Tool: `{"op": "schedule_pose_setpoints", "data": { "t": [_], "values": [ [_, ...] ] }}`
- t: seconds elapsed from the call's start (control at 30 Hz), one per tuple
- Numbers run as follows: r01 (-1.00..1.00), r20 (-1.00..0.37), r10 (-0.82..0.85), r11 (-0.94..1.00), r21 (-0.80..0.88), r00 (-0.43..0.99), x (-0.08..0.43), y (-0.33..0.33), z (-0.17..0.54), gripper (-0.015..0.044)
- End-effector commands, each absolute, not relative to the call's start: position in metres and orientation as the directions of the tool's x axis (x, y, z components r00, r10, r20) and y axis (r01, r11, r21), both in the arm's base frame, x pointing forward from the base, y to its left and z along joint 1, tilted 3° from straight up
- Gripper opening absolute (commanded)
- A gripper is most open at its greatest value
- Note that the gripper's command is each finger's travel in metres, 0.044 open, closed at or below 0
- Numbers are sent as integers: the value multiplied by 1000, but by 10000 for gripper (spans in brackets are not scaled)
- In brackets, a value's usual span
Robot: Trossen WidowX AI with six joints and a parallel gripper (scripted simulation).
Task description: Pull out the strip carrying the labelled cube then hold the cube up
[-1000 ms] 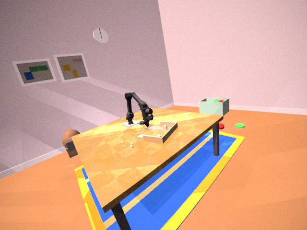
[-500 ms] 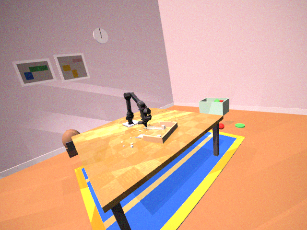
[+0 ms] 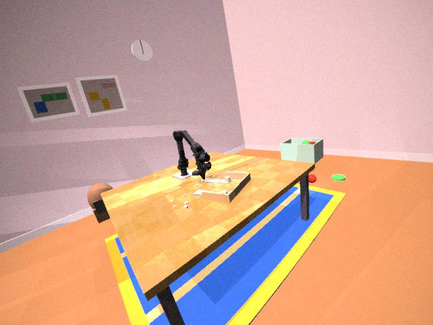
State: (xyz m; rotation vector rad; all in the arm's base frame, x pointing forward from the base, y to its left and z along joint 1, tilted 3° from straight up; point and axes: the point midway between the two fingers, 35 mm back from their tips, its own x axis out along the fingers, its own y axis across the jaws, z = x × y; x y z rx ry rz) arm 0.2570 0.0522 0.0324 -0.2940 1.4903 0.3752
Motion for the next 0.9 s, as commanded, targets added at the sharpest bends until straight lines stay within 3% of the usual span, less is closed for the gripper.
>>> {"op": "schedule_pose_setpoints", "data": {
  "t": [0.0, 0.87],
  "values": [
    [-420, -998, 52, 907, 40, 18, 246, 48, 27, 0],
    [-420, -999, 51, 907, 40, 15, 209, 32, 26, 0]
  ]
}}
